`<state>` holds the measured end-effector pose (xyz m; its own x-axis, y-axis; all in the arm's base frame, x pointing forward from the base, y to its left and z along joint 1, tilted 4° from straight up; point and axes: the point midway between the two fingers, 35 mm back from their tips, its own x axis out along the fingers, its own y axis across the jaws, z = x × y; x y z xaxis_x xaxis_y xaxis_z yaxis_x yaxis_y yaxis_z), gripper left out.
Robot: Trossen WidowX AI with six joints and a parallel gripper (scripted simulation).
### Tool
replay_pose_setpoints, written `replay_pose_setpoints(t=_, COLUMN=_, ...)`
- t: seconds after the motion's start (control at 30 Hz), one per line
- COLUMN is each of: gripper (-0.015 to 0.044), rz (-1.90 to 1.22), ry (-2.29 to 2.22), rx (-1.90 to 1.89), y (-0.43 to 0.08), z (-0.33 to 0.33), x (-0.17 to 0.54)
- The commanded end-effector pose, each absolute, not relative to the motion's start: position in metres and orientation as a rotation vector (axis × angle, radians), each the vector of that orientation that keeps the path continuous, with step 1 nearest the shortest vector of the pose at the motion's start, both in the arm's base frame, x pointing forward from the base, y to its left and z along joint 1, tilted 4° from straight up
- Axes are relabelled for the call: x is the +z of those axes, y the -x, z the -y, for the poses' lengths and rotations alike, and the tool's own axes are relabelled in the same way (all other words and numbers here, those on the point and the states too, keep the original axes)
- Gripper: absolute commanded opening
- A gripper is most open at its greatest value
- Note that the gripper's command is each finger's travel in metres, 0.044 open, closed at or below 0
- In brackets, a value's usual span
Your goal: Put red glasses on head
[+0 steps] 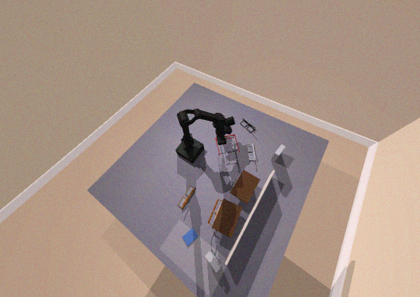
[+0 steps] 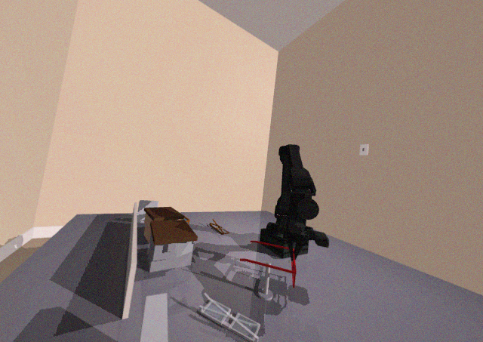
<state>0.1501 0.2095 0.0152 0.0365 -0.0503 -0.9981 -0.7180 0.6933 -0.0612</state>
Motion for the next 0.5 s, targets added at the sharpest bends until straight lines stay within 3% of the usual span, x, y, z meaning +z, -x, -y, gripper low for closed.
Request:
replay_pose_setpoints(t=0.0, gripper=0.0, rz=-1.468, ry=0.673, rx=0.58, y=-0.151, z=-0.212, x=0.015)
replay_pose_setpoints(t=0.47, gripper=0.0, rz=-1.467, ry=0.673, rx=0.58, y=-0.154, z=-0.219, x=0.074)
